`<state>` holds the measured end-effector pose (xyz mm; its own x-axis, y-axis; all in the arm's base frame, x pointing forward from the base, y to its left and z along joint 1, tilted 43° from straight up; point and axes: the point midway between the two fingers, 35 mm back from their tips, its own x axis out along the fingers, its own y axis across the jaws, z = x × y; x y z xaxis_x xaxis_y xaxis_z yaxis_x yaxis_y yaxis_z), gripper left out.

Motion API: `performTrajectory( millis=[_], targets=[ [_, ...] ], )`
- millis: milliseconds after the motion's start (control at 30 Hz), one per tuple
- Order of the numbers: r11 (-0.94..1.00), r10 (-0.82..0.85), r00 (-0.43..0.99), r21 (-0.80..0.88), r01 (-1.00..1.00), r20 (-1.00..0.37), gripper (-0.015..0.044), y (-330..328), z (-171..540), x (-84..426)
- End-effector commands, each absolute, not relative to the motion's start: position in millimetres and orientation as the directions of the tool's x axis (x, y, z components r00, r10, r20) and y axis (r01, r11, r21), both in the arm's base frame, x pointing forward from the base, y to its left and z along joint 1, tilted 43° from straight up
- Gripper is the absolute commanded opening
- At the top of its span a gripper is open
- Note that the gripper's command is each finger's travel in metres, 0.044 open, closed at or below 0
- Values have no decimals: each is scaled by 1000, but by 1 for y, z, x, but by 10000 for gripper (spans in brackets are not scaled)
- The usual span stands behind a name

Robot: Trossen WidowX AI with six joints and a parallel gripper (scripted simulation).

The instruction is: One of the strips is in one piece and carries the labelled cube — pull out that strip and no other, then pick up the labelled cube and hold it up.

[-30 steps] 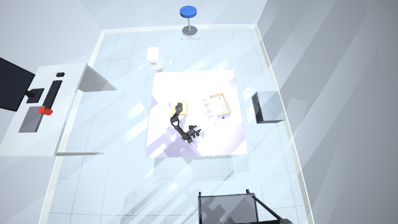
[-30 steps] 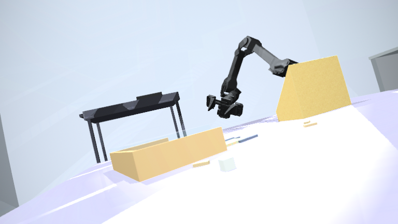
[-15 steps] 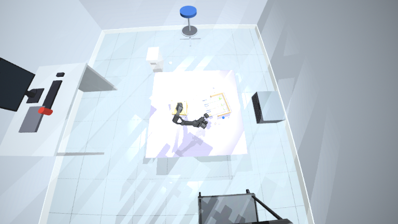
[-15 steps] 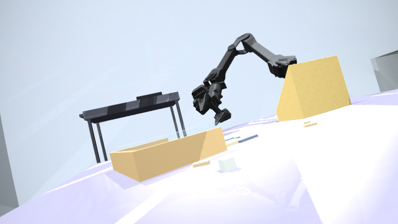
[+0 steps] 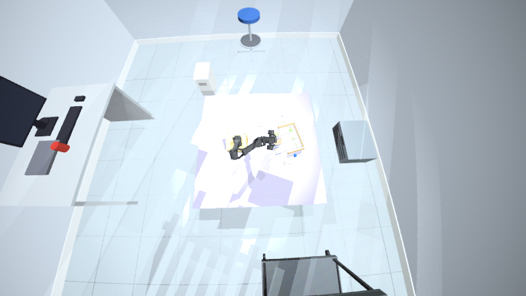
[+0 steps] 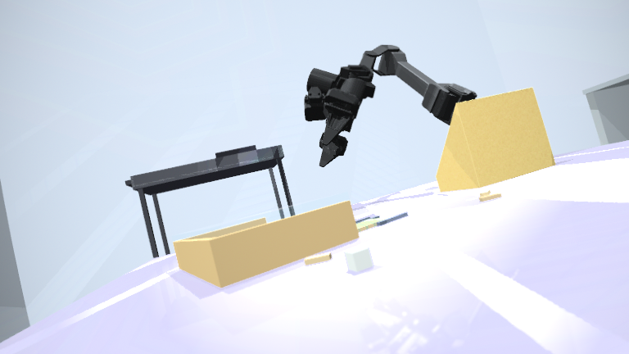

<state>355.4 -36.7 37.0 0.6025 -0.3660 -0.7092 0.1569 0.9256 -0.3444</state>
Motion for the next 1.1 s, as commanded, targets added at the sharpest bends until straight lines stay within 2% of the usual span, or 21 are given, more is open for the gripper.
performTrajectory(
  millis=[0,133,900,1067],
  targets=[
    [808,-424,712,-589,18,-560,400,20,34,338],
    [742,-428,764,-670,-8,-483,400,42,38,327],
    [742,-428,764,-670,-8,-483,400,42,38,327],
    [711,-505,668,-702,-39,-547,269,26,33,351]
  ],
)
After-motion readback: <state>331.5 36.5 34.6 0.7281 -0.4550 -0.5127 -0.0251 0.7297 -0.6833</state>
